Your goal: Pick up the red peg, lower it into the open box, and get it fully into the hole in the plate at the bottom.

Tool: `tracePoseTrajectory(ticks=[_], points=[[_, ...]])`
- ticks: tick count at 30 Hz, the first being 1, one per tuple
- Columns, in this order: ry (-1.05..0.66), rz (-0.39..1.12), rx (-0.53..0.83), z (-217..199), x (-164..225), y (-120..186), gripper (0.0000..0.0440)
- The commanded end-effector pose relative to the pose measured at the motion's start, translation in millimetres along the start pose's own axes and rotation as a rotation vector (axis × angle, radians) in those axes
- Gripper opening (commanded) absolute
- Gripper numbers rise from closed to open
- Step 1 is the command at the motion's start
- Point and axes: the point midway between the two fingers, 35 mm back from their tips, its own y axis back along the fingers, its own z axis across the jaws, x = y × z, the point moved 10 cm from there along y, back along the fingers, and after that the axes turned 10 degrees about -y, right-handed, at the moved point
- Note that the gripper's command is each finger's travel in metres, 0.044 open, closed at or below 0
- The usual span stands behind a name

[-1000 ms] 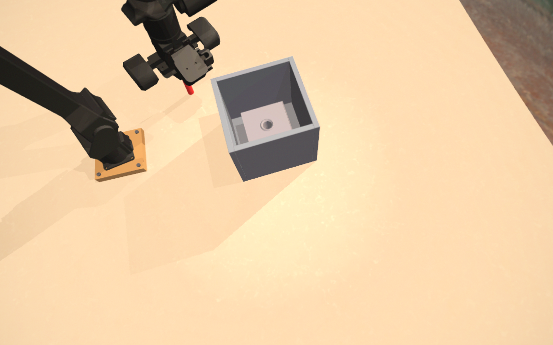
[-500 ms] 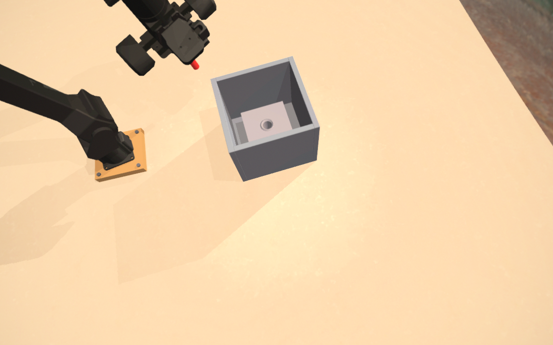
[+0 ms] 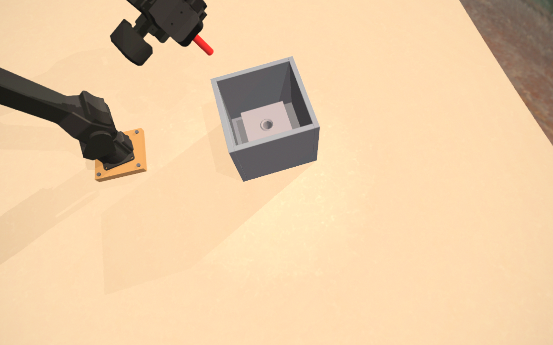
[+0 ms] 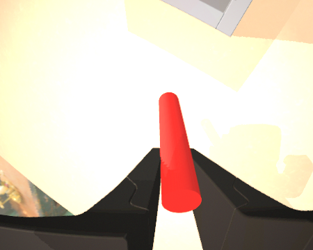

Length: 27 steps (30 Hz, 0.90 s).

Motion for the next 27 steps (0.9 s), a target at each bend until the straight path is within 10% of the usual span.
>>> tracePoseTrajectory(ticks=[1, 27], points=[[-0.003, -0.036, -0.011, 3, -8, 9, 0.0], [-0.098, -0.139, 0.073, 24, -90, 7, 0.0]])
